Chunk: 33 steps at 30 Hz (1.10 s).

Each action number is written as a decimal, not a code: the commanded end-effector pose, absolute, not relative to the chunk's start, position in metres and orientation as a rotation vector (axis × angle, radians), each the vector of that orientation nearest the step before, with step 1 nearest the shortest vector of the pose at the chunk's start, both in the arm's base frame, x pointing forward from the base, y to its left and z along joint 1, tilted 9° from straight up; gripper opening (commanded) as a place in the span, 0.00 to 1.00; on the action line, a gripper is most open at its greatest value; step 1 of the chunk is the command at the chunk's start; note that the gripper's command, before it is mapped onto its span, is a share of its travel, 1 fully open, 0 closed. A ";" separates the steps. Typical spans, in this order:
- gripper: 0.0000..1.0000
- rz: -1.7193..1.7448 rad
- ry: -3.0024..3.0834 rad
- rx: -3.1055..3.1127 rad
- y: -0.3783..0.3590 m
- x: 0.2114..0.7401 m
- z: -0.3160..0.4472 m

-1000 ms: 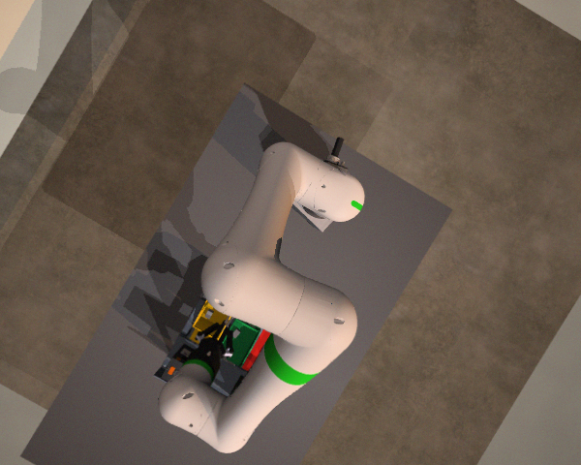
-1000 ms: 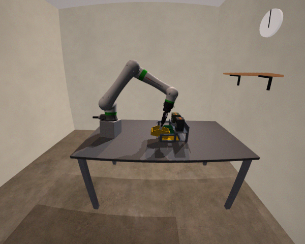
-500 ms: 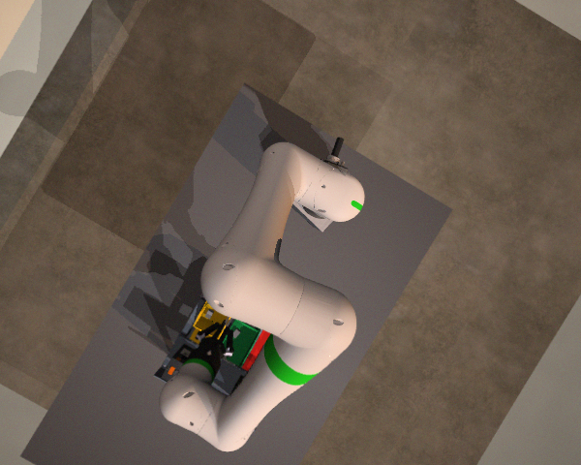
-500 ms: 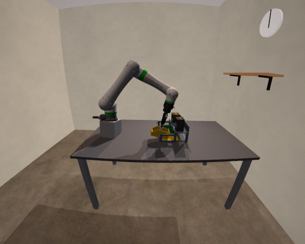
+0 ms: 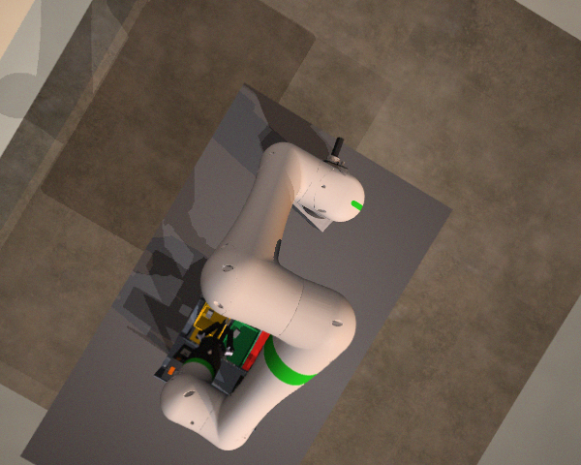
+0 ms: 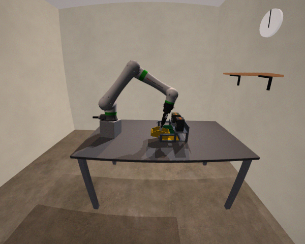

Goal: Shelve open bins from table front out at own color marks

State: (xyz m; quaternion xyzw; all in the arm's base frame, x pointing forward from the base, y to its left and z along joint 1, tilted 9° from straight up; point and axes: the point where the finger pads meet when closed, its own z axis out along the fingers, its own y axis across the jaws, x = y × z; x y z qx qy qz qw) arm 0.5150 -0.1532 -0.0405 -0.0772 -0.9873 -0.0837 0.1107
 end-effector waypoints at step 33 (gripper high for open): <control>0.00 -0.246 -2.901 -0.227 -0.153 0.515 -0.044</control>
